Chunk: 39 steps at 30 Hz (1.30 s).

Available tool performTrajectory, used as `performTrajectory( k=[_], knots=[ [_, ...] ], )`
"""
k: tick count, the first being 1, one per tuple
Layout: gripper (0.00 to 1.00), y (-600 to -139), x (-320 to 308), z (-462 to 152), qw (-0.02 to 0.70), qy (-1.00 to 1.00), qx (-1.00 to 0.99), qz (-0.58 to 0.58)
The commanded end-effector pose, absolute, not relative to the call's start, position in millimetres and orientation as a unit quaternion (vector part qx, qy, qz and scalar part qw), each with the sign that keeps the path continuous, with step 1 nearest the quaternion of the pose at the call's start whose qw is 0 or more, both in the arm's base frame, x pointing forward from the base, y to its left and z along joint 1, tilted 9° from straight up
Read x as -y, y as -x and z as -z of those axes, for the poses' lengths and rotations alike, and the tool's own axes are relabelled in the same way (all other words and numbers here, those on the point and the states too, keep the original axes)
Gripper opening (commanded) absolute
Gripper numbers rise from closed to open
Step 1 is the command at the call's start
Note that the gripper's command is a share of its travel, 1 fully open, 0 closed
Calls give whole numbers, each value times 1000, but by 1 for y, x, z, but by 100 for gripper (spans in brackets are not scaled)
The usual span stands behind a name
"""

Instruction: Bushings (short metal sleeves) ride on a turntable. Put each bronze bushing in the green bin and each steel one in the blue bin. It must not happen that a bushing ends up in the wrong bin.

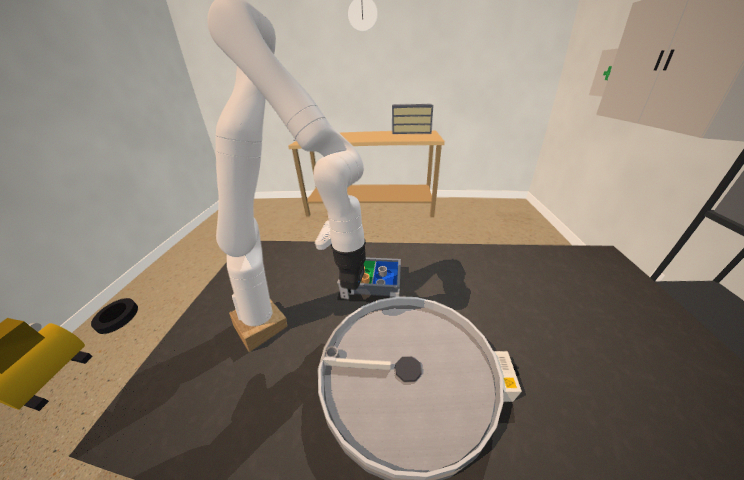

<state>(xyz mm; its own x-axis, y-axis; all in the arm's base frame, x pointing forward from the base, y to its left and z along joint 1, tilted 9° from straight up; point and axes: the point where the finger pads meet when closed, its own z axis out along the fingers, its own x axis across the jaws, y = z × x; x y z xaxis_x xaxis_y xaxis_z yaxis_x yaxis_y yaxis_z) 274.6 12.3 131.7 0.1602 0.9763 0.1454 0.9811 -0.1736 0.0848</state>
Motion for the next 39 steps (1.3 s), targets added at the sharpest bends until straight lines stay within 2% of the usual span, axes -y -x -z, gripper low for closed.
performTrajectory(
  k=[1,3,8,15,18,39],
  knots=[
    [40,-273,11,-128,16,775,626,81],
    [40,-273,11,-128,16,775,626,81],
    [40,-266,65,-119,17,784,615,81],
    [40,-263,86,-115,17,788,610,81],
    [40,-259,118,-110,18,793,603,81],
    [40,-262,116,-93,17,793,604,81]
  ],
)
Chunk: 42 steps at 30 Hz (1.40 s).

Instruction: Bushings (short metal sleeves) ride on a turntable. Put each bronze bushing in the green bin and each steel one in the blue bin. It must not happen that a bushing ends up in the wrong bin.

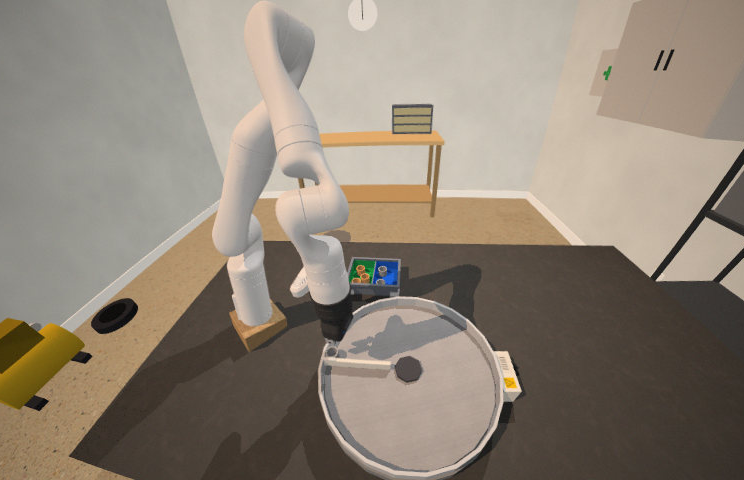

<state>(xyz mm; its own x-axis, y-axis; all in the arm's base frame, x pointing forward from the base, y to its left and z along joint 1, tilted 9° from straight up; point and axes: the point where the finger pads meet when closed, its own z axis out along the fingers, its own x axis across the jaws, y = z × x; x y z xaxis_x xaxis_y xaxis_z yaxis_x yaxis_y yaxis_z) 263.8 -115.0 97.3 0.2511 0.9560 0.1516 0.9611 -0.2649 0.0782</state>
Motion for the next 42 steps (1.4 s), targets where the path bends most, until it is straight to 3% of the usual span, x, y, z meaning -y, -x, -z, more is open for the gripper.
performTrajectory(
  k=[1,42],
  knots=[
    [40,-262,116,-90,17,793,604,81],
    [40,-266,112,-54,17,793,603,80]
  ],
)
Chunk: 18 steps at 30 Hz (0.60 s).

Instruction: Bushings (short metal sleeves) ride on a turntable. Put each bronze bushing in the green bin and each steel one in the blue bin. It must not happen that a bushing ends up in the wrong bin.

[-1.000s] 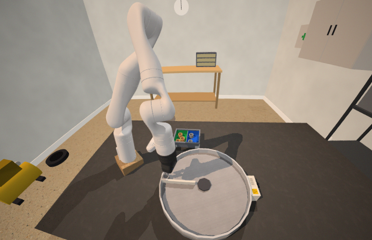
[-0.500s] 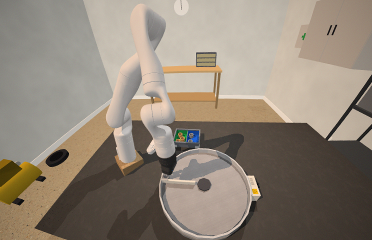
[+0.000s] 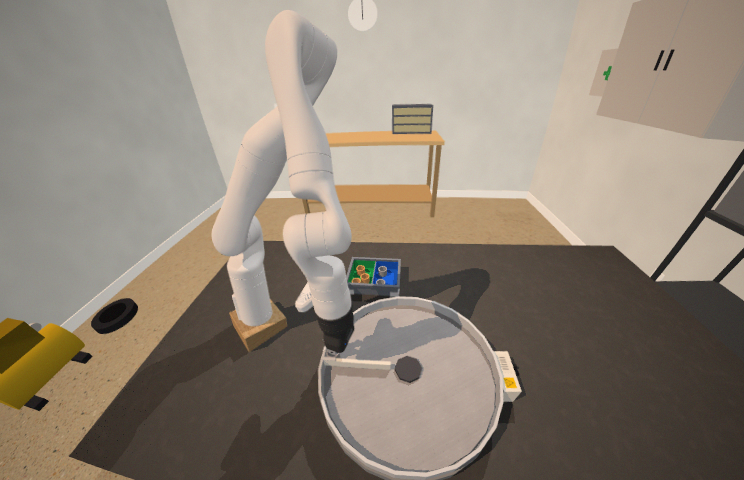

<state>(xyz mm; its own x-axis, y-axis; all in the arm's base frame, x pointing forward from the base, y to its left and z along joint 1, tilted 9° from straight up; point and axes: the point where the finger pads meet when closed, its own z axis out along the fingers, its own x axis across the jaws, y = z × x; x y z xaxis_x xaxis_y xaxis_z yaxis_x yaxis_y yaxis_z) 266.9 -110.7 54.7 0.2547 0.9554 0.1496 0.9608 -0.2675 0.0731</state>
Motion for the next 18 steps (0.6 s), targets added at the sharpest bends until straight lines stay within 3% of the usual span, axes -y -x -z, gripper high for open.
performTrajectory(
  k=[1,18],
  knots=[
    [40,-266,112,-54,17,793,603,80],
    [40,-267,110,-40,17,793,603,80]
  ],
)
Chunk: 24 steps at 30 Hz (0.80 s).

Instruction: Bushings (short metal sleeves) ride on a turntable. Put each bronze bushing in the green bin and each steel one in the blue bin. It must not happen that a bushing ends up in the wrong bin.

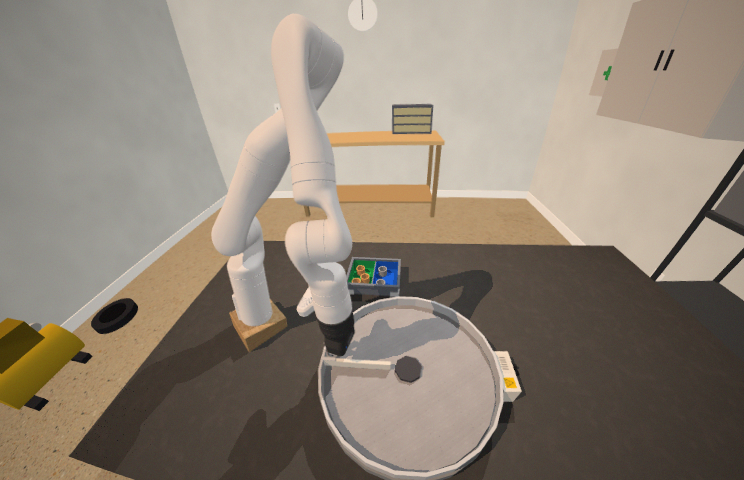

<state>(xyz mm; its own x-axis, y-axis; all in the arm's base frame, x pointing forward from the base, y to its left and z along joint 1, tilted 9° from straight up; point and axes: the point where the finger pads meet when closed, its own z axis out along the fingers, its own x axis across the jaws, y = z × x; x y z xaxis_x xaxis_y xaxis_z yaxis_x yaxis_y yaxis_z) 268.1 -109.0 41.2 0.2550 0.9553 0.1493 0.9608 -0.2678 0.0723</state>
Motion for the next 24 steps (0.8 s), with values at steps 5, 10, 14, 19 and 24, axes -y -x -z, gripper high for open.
performTrajectory(
  k=[5,10,14,19,24],
  knots=[
    [40,-267,110,-40,17,793,603,80],
    [0,-267,110,-40,17,793,603,80],
    [0,-267,110,-40,17,793,603,80],
    [0,-267,110,-40,18,793,604,81],
    [0,-267,110,-40,18,793,604,81]
  ],
)
